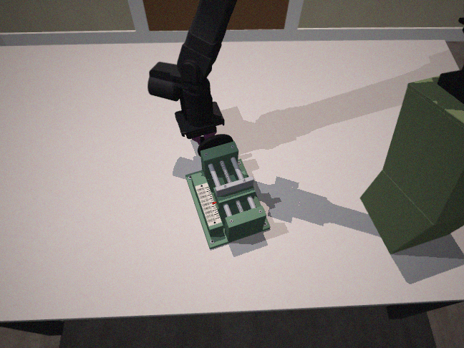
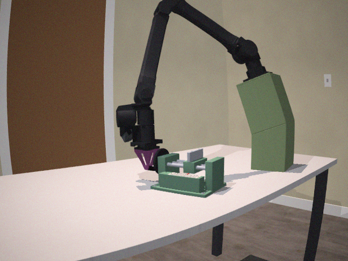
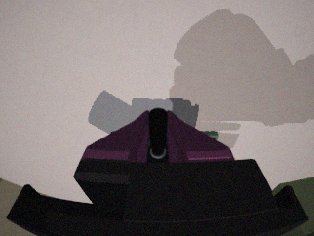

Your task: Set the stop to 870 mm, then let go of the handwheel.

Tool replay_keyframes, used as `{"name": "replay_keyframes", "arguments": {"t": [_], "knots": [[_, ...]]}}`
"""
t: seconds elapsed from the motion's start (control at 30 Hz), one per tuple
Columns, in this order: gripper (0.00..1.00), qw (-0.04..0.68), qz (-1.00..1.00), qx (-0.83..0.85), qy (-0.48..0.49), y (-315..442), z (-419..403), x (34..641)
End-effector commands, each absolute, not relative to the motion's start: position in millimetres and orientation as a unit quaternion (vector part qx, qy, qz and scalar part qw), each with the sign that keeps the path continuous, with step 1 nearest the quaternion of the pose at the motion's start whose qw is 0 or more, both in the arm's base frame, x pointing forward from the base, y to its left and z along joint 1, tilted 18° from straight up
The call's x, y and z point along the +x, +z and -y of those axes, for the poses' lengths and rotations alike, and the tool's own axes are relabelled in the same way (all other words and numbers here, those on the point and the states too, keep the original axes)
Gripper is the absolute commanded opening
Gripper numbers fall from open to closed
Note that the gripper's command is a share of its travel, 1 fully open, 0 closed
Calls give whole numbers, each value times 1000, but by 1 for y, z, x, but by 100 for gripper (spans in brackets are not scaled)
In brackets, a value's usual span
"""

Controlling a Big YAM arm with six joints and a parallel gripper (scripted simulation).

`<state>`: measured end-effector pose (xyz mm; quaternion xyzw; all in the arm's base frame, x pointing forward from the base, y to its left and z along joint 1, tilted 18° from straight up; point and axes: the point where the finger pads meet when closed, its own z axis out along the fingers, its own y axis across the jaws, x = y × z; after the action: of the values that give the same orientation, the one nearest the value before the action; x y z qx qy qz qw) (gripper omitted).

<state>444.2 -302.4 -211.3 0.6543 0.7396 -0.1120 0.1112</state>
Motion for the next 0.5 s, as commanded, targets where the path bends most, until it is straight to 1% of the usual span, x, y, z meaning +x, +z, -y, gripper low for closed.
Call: {"name": "replay_keyframes", "arguments": {"t": [0.0,0.47], "knots": [[6,123,-738,655,-110,-223,314,446],[6,120,-738,655,-112,-229,315,430]]}}
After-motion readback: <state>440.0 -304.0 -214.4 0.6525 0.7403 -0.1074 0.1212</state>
